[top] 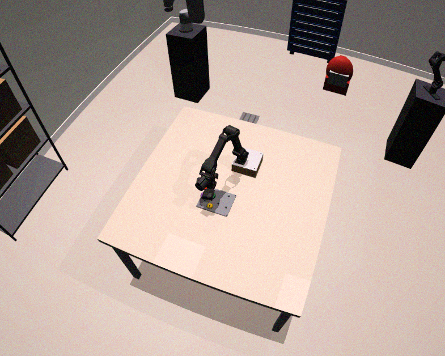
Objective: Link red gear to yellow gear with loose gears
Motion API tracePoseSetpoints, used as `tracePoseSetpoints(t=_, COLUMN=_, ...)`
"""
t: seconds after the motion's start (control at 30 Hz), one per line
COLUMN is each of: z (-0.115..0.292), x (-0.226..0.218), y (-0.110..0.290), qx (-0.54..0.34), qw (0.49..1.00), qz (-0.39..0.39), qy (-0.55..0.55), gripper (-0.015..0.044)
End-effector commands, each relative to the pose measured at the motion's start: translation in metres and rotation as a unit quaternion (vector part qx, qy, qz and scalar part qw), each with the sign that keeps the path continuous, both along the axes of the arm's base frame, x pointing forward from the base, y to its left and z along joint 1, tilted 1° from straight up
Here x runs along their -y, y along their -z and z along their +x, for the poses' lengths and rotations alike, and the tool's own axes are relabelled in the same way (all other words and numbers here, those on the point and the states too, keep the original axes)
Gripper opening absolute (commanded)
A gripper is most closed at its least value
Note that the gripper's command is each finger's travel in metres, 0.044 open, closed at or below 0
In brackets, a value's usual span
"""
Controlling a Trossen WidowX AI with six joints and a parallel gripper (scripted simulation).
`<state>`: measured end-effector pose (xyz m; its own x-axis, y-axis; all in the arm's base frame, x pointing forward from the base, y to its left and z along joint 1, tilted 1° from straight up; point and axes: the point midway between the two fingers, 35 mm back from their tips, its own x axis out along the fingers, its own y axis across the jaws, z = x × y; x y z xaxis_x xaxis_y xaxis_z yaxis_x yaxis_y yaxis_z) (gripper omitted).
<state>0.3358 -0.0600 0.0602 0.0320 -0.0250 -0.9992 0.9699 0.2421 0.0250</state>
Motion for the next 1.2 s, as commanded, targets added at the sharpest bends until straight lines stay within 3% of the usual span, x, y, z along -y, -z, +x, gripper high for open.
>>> tracePoseSetpoints(t=0.0, z=0.000, x=0.001, y=-0.001, qx=0.001, qw=0.998, qz=0.001, qy=0.060, gripper=0.0000)
tracePoseSetpoints(t=0.83, z=0.000, x=0.001, y=0.020, qx=0.001, qw=0.999, qz=0.000, qy=0.036, gripper=0.0000)
tracePoseSetpoints(t=1.17, z=0.001, x=0.001, y=0.034, qx=0.002, qw=0.995, qz=0.002, qy=0.099, gripper=0.0000)
